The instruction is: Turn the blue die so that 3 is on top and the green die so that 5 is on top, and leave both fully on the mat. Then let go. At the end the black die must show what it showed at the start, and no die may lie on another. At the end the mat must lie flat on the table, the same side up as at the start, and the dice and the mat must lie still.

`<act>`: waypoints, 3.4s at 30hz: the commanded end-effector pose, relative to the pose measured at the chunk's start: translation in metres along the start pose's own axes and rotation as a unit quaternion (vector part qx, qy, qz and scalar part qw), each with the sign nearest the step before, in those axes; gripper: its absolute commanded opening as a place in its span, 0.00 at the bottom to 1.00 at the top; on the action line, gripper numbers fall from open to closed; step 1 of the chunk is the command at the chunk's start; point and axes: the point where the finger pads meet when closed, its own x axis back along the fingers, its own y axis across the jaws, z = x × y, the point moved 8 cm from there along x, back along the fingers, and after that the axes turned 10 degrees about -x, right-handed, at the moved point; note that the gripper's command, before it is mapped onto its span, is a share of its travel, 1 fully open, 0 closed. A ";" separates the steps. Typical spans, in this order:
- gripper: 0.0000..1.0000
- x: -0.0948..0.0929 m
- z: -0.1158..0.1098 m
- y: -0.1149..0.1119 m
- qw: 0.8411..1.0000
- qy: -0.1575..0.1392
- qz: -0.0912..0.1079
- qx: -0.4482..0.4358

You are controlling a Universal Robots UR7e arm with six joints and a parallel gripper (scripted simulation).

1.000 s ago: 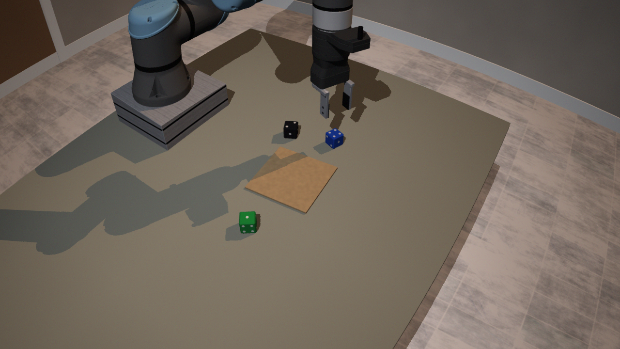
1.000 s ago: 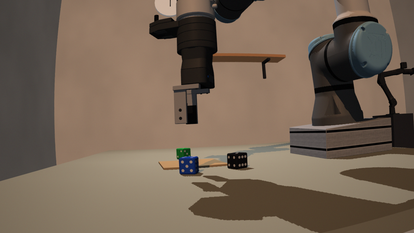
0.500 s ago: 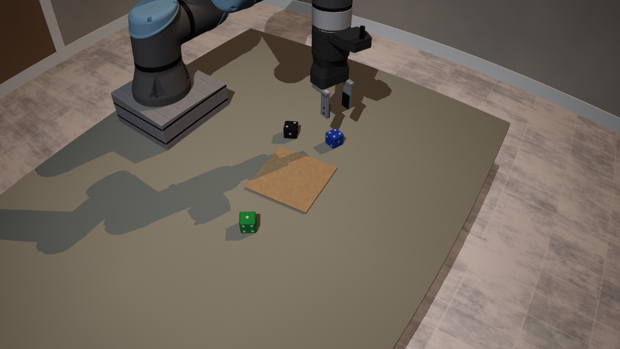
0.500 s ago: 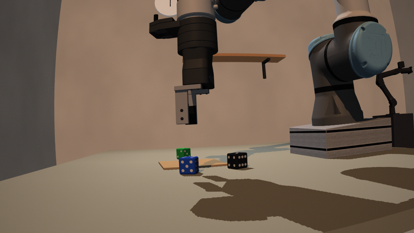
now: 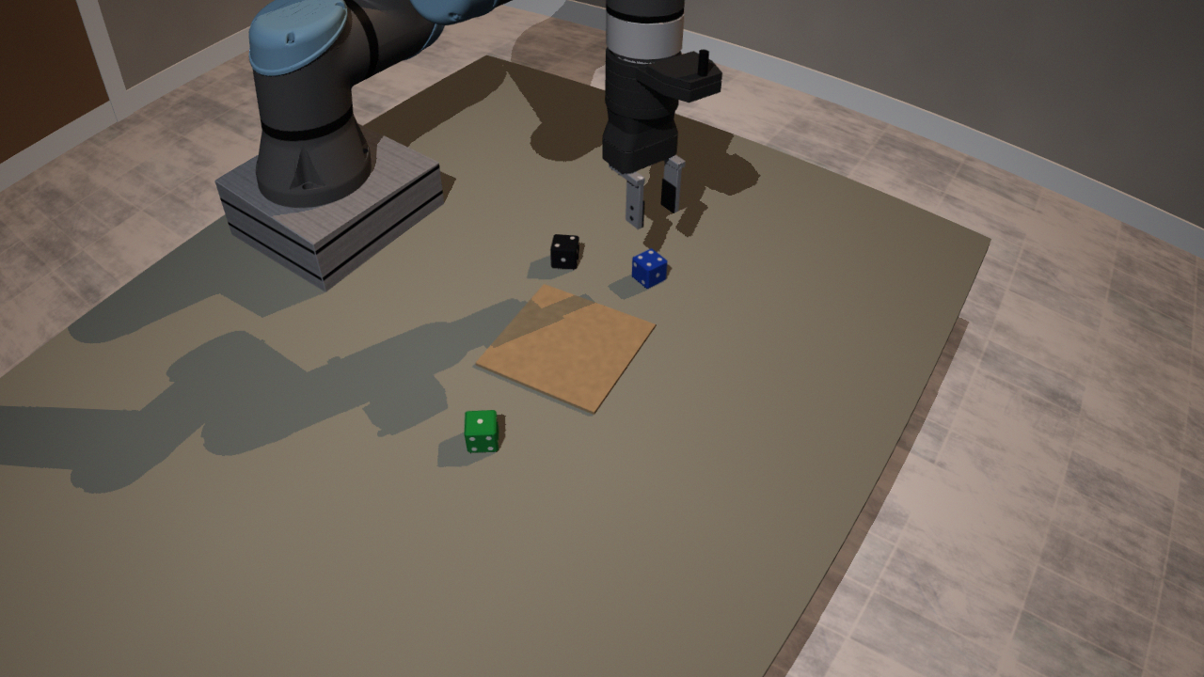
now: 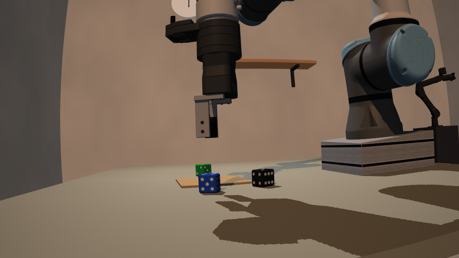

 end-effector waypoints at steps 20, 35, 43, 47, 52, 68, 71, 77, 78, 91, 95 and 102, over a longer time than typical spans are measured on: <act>0.87 0.000 0.000 0.000 1.000 0.001 0.000 0.000; 0.87 -0.004 0.000 0.000 1.000 0.001 0.000 0.000; 0.87 -0.011 0.000 0.000 1.000 0.001 0.000 0.000; 0.87 -0.017 0.000 0.000 1.000 0.001 0.000 0.000; 0.87 -0.024 0.000 0.000 1.000 0.001 0.000 0.000; 0.87 -0.045 0.001 0.000 1.000 0.001 0.000 0.000; 0.87 -0.046 0.001 0.000 1.000 0.001 0.000 0.000; 0.87 -0.050 0.001 0.000 1.000 0.001 0.000 0.000; 0.87 -0.050 0.001 0.000 1.000 0.001 0.000 0.000; 0.87 -0.052 0.001 0.000 1.000 0.001 0.000 0.000; 0.87 -0.052 0.001 0.000 1.000 0.001 0.000 0.000; 0.87 -0.052 0.001 0.000 1.000 0.001 0.000 0.000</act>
